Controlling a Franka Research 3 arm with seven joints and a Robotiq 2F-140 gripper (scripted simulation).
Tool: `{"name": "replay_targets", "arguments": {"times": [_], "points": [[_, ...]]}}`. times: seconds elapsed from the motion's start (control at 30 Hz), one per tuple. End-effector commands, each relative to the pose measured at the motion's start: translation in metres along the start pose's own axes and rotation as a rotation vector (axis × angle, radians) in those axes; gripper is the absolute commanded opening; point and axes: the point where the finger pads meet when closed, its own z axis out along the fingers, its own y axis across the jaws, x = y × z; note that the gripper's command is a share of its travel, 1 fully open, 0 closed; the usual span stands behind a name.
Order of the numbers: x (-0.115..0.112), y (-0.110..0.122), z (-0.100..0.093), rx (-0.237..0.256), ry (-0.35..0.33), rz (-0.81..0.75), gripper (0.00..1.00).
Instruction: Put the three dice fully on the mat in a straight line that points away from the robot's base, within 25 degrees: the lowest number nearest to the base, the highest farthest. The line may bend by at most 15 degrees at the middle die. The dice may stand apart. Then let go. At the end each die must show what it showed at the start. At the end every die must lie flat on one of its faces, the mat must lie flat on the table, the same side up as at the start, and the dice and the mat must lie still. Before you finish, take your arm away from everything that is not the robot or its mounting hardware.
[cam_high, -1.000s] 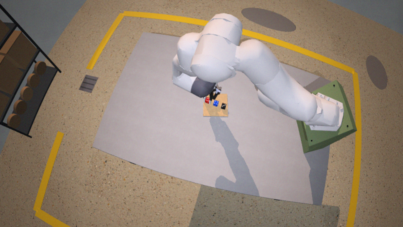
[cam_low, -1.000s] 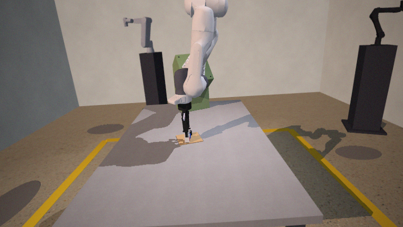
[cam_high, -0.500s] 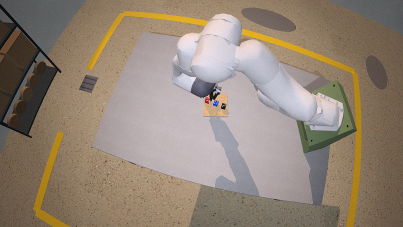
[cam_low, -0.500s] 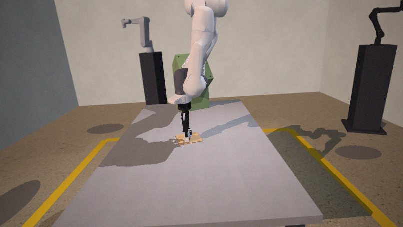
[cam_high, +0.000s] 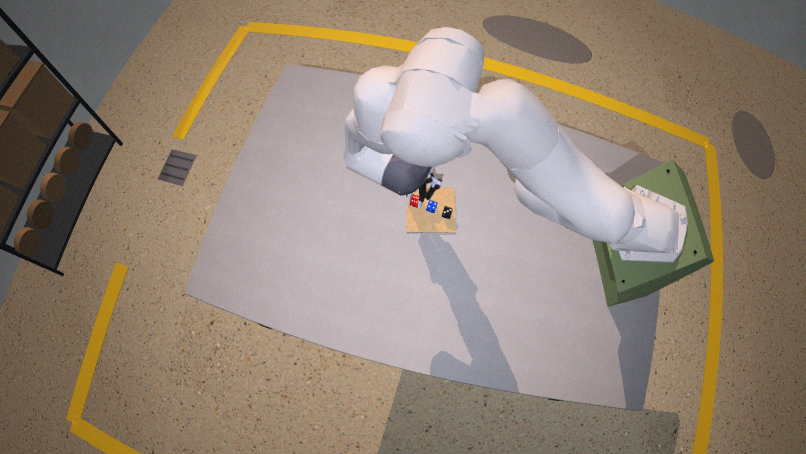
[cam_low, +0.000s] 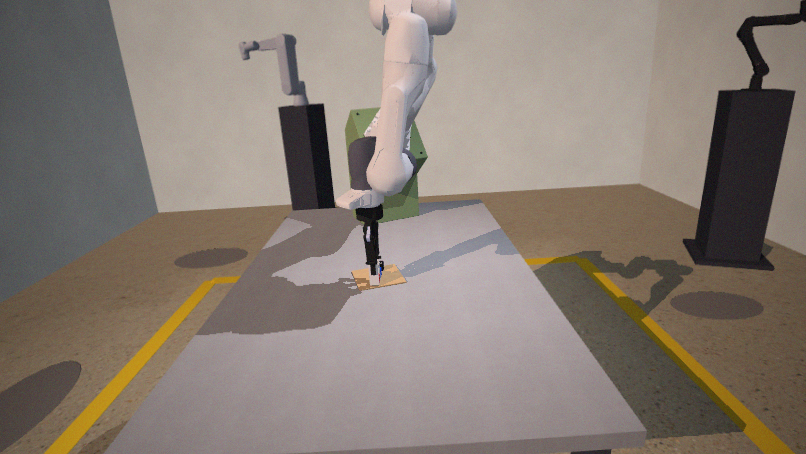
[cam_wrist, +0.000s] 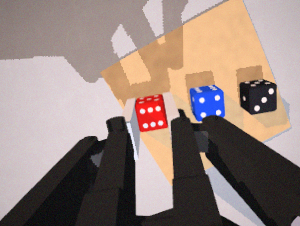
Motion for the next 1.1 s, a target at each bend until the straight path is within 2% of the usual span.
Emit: {"name": "replay_targets", "arguments": {"times": [0.0, 0.3, 0.63, 1.07], "points": [[-0.0001, -0.0016, 0.0001, 0.003, 0.000, -0.005, 0.13], [-0.0001, -0.0016, 0.0001, 0.003, 0.000, -0.005, 0.13], [-0.0001, -0.0016, 0.0001, 0.003, 0.000, -0.005, 0.22], [-0.0001, -0.0016, 0.0001, 0.003, 0.000, -0.005, 0.25]]}}
